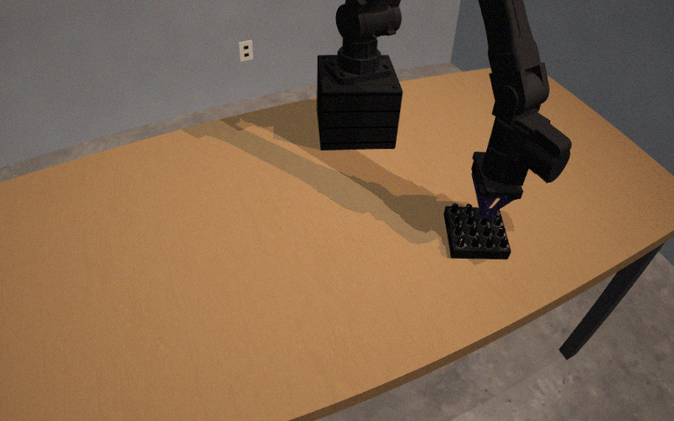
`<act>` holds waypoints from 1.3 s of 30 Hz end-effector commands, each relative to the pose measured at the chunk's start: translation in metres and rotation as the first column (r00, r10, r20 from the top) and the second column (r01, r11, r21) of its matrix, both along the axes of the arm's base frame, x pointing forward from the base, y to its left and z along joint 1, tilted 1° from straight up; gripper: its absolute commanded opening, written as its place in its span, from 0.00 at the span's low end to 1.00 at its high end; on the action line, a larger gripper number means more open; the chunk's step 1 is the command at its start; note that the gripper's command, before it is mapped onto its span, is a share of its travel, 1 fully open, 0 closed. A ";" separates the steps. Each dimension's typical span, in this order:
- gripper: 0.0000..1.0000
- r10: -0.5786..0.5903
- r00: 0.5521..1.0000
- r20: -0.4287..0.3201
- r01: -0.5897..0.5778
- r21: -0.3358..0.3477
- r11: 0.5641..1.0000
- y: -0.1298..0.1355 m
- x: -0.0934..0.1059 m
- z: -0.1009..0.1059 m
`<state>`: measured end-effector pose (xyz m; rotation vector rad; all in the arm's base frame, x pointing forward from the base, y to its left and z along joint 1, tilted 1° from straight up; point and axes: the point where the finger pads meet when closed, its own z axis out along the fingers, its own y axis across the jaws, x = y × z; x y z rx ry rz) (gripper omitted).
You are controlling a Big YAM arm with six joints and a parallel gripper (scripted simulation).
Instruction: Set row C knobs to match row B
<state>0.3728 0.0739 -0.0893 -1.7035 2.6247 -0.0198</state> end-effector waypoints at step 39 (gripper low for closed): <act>0.18 0.013 1.000 0.017 -0.013 0.008 1.000 0.005 0.013 0.001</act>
